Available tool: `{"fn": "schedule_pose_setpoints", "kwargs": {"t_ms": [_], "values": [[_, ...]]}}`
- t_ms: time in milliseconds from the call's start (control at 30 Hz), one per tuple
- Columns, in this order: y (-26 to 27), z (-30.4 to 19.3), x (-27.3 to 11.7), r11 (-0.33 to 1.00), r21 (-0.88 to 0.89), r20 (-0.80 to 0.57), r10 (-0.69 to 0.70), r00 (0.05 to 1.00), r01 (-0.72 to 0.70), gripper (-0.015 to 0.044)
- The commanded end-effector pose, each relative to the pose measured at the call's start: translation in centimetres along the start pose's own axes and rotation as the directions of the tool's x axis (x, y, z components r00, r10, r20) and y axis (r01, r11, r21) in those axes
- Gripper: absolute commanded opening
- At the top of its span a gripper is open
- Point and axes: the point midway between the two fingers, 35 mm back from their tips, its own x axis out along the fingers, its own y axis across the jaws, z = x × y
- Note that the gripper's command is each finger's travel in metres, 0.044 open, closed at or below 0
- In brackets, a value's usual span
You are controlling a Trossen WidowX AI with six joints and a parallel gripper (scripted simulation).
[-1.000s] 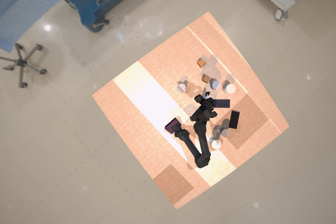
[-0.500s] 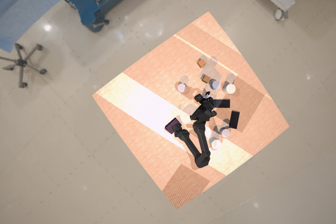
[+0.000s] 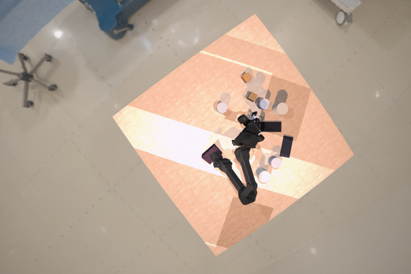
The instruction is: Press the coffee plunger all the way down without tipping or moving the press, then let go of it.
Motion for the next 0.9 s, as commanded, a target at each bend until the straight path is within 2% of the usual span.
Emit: {"fn": "schedule_pose_setpoints", "kwargs": {"t_ms": [0,867], "values": [[-0.1,-2.7,1.0,0.999,-0.041,-0.053,-0.009,0.999,0.007,0.0117],[0.1,-3.3,2.6,0.999,-0.042,-0.049,-0.012,0.999,0.010,0.0117]]}}
